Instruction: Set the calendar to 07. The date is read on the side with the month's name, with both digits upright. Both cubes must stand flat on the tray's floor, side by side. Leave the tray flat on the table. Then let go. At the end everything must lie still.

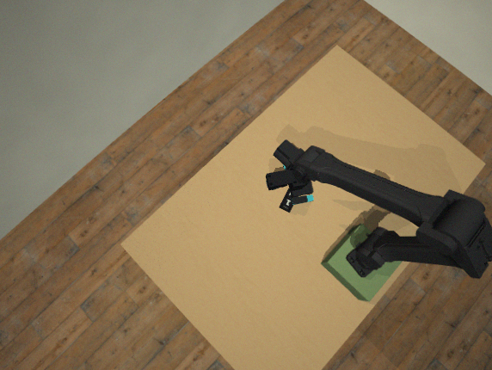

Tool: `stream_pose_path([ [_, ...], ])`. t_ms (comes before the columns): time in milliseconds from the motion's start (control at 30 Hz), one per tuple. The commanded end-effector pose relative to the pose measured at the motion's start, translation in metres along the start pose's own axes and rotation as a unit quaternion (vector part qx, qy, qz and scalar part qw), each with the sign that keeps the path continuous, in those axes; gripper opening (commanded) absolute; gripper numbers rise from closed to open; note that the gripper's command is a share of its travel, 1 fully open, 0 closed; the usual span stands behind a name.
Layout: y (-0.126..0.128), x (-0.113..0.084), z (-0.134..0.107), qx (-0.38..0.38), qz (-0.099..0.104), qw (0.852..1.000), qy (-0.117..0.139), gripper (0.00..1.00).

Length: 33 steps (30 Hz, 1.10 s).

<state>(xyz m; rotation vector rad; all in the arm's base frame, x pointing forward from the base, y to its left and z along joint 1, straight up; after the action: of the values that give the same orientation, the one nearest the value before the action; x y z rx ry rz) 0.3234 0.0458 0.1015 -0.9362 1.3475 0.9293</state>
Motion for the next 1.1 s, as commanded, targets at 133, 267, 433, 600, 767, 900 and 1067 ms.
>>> stream_pose_path([
  [133, 0.002, 0.01, 0.003, -0.146, 0.002, 0.989, -0.001, 1.0],
  [267, 0.002, 0.012, 0.003, -0.205, 0.003, 0.979, -0.001, 1.0],
  [433, 0.002, 0.014, 0.002, -0.274, 0.003, 0.962, -0.001, 1.0],
  [600, 0.003, 0.016, 0.002, -0.32, 0.003, 0.947, -0.001, 1.0],
  [767, 0.003, 0.019, 0.002, -0.399, 0.003, 0.917, -0.002, 1.0],
  [900, 0.003, 0.02, 0.002, -0.428, 0.003, 0.904, -0.002, 1.0],
  [1067, 0.003, 0.021, 0.002, -0.438, 0.003, 0.899, -0.002, 1.0],
])
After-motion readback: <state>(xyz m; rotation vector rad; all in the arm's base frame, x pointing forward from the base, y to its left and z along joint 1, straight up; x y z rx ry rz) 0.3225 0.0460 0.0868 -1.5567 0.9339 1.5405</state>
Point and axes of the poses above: the point where the finger pads meet when closed, its own x axis out along the fingers, its own y axis across the jaws, z = x × y, the point moved 7 cm from there along -x, back along the fingers, and after that the axes turned 5 degrees about -x, right-handed, at the moved point
